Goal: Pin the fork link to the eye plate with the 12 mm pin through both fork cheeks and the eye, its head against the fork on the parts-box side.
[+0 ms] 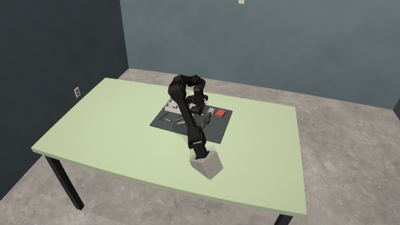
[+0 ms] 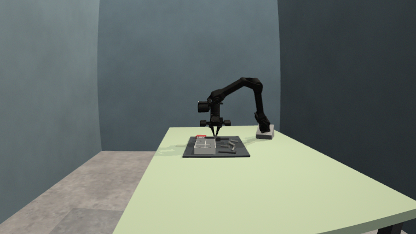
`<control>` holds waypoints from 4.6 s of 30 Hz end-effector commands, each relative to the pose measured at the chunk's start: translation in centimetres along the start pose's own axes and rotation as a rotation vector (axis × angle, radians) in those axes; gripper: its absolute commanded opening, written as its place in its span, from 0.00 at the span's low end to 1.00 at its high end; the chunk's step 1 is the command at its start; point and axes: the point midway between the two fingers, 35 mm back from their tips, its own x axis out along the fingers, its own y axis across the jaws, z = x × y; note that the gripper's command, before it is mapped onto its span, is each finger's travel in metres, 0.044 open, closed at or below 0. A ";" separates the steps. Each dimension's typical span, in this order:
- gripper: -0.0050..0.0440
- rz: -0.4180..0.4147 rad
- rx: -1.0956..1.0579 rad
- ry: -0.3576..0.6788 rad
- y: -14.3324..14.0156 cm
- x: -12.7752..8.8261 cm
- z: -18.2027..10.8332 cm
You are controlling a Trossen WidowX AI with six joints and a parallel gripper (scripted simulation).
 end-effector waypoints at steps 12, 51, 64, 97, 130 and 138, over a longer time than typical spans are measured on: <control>0.00 -0.031 -0.007 0.000 -0.7 -0.7 0.3; 0.00 -0.008 0.002 0.006 -0.2 1.3 0.2; 0.00 -0.008 0.002 0.006 -0.2 2.4 0.3; 0.00 -0.016 0.001 0.004 -0.4 2.5 0.4; 0.00 -0.019 0.000 0.003 -0.3 2.4 0.4; 0.00 -0.023 0.000 0.003 -0.2 2.3 0.4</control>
